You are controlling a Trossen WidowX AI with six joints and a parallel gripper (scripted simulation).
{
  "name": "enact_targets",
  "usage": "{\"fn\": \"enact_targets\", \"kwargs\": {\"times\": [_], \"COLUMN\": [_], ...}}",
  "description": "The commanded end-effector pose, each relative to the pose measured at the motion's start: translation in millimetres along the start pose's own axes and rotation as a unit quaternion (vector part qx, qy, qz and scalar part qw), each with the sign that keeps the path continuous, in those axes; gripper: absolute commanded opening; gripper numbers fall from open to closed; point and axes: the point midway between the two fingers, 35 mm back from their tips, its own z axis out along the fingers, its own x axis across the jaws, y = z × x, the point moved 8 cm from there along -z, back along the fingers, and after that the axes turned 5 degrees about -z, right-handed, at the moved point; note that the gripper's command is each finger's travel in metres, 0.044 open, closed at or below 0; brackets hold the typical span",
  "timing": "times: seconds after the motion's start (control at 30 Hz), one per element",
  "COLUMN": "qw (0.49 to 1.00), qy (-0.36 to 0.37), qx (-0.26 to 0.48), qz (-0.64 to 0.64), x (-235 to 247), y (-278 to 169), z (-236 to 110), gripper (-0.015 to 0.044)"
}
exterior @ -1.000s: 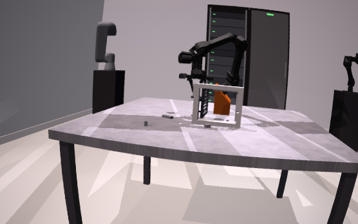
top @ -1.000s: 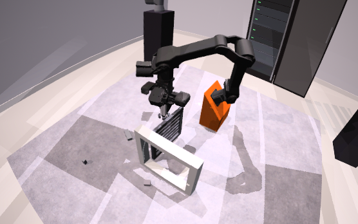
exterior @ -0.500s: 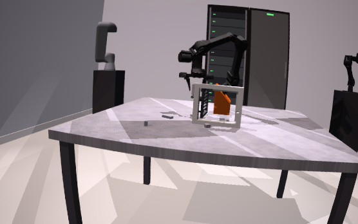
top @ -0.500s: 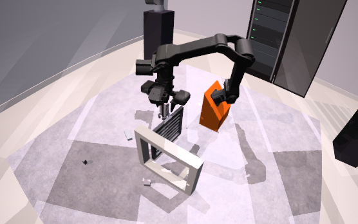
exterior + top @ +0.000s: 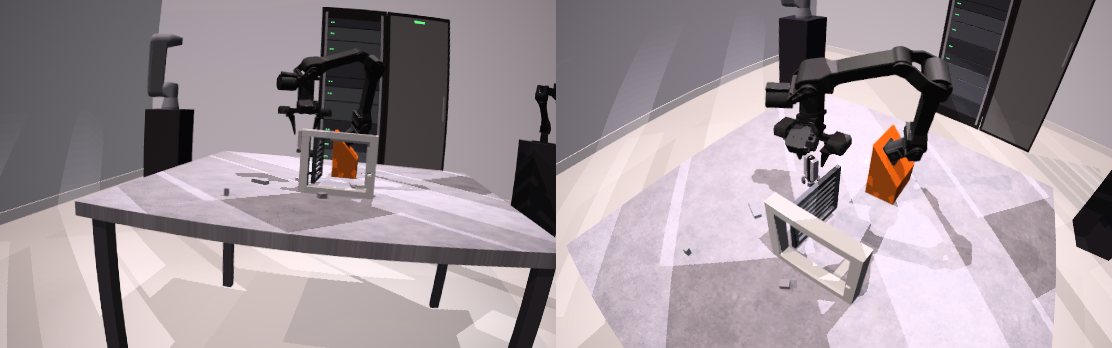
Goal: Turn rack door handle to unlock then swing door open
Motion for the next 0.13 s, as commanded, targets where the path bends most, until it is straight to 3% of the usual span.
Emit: {"fn": "enact_targets", "kwargs": {"times": [0.0, 0.1], "qw": [1.000, 1.000], "qy": [-0.004, -0.004], "qx": [0.000, 0.000], "qz": [-0.004, -0.003], "x": [-0.4, -0.3], "y": [0.6, 0.5], "z": [-9.1, -13.9], "gripper": [0.0297, 0.0297]}}
